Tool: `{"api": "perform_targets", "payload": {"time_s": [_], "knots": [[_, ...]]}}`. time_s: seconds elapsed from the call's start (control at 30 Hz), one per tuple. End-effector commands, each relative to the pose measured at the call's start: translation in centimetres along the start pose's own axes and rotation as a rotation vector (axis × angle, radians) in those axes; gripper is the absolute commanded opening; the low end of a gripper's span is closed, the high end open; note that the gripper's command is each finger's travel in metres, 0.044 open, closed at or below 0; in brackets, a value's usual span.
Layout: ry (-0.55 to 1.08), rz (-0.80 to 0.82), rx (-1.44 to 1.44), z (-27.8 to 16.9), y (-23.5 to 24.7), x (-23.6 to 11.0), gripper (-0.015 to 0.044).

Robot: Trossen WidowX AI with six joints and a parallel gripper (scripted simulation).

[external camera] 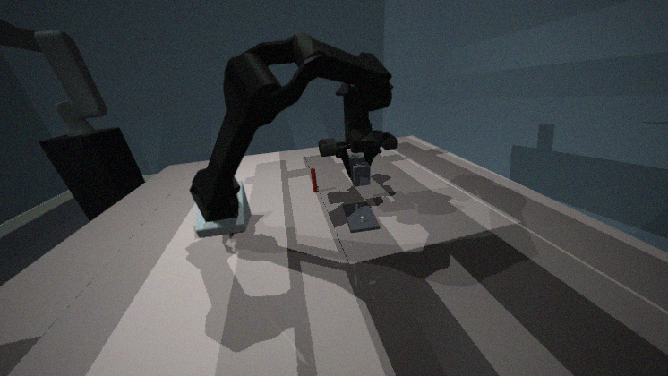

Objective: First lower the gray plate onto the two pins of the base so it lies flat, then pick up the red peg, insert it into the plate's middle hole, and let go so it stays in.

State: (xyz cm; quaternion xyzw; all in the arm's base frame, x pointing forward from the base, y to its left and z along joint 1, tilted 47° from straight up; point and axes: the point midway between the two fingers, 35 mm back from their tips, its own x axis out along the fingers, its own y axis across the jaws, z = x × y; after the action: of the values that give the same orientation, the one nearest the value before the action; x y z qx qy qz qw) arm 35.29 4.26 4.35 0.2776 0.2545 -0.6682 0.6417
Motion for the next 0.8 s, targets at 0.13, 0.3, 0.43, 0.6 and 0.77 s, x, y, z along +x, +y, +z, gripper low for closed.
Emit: {"api": "perform_targets", "payload": {"time_s": [0.13,0.3,0.43,0.6,0.77], "knots": [[-0.008,0.006,0.005,2.3,-0.2,1.2,0.0000],[-0.013,0.005,0.011,3.7,-0.5,2.0,0.0000],[-0.017,0.004,0.016,4.8,-0.8,2.6,0.0000],[-0.022,0.003,0.020,5.7,-1.1,3.2,0.0000],[-0.022,0.003,0.020,5.7,-1.1,3.2,0.0000]]}}
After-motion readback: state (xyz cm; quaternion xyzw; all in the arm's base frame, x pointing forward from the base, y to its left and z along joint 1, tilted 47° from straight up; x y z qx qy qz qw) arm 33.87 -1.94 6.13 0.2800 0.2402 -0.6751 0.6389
